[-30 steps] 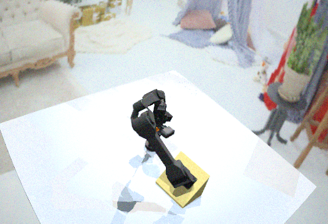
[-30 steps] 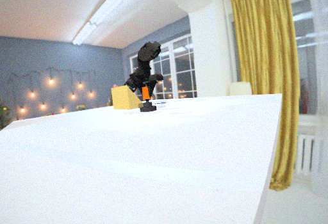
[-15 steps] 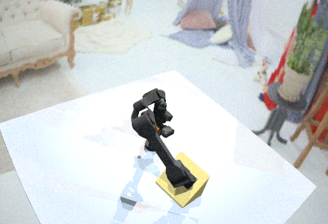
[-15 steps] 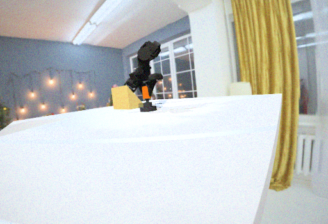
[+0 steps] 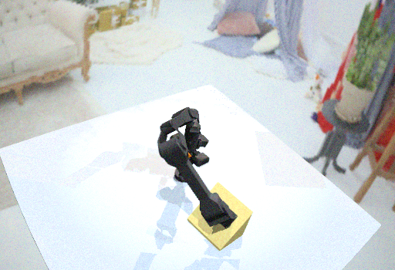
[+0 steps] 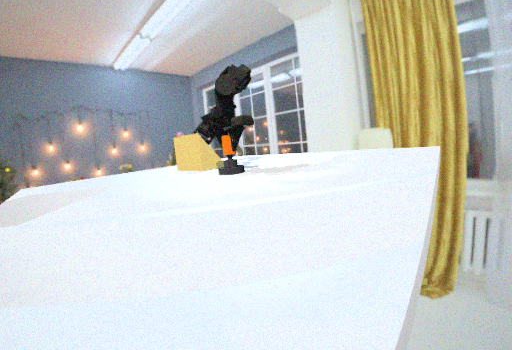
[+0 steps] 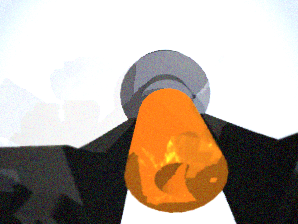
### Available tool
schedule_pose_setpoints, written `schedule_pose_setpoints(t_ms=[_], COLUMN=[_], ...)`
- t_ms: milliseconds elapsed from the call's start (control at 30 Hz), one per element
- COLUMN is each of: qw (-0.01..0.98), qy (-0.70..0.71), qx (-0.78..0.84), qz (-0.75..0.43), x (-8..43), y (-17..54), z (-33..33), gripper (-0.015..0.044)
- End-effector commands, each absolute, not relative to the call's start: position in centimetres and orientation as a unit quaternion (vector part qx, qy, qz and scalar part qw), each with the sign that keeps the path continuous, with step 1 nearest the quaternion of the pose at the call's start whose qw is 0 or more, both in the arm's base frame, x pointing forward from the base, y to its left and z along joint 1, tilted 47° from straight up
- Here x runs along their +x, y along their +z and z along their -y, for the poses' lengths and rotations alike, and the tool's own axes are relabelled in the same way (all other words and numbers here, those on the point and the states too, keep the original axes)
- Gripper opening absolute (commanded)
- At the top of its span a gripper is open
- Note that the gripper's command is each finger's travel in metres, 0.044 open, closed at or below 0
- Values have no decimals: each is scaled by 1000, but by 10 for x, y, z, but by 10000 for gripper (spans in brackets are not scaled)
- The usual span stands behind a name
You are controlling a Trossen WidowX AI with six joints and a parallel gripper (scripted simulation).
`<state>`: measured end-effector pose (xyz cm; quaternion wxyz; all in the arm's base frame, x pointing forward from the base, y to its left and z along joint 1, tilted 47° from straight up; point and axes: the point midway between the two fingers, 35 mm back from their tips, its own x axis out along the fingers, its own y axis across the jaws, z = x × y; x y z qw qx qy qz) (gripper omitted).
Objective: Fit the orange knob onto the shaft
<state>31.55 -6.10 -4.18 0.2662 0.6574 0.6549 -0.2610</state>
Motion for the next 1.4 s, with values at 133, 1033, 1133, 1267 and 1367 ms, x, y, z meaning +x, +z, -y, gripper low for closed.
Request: schedule_pose_setpoints(t_ms=[133, 1033, 1133, 1267, 1367], qw=[265, 248, 248, 257, 266], qy=[-262, -279, -279, -270, -262], qx=[658, 665, 665, 661, 658], qz=[-654, -647, -647, -651, -655], x=[315, 315, 315, 315, 315], y=[-40, -43, -43, -43, -43], z=[62, 60, 59, 59, 59], gripper=[0, 0, 0, 0, 0])
